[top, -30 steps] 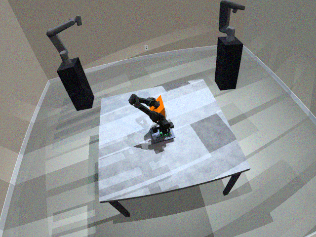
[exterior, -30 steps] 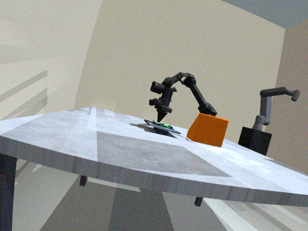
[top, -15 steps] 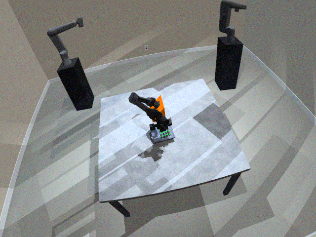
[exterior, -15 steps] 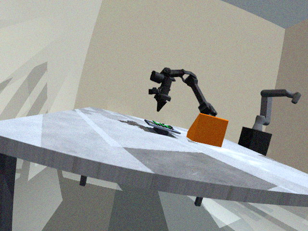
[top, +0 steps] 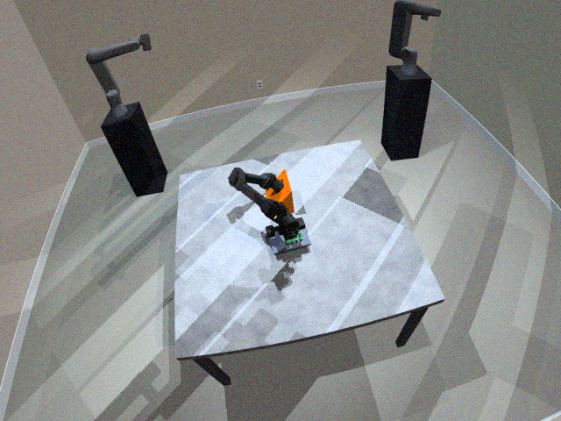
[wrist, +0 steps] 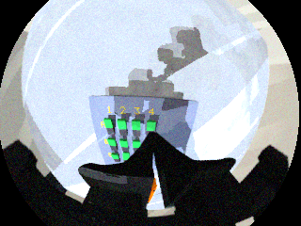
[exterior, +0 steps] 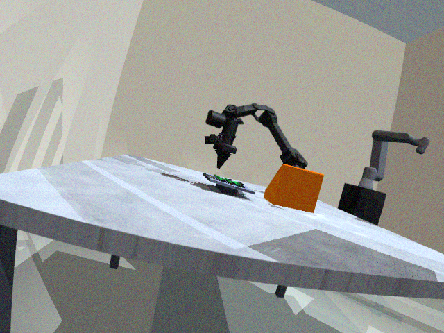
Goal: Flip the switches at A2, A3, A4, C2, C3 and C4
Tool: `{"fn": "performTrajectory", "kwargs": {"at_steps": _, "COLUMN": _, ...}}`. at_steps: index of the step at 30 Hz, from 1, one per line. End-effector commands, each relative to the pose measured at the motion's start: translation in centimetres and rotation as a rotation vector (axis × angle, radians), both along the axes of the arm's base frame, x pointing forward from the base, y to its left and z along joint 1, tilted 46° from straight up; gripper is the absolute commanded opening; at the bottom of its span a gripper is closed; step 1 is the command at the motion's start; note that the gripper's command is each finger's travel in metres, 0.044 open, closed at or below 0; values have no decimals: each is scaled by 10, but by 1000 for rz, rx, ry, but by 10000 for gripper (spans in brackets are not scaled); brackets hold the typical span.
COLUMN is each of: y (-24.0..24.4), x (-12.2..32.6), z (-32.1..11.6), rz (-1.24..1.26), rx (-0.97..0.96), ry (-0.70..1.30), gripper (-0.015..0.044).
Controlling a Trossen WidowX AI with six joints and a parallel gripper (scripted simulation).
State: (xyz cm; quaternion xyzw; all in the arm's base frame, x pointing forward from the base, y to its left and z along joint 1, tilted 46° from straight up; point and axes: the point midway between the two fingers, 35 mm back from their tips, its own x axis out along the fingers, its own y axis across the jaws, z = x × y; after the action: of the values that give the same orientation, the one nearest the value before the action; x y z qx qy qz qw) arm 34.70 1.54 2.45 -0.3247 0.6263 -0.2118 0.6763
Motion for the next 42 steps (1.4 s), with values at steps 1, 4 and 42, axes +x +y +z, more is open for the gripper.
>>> {"fn": "performTrajectory", "kwargs": {"at_steps": 1, "y": -3, "x": -2, "z": -3, "rz": 2, "rx": -8, "ry": 10, "gripper": 0}}
{"fn": "performTrajectory", "kwargs": {"at_steps": 4, "y": -10, "x": 0, "z": -9, "rz": 2, "rx": -9, "ry": 9, "gripper": 0}}
{"fn": "performTrajectory", "kwargs": {"at_steps": 42, "y": -19, "x": 2, "z": -19, "rz": 2, "rx": -9, "ry": 9, "gripper": 0}}
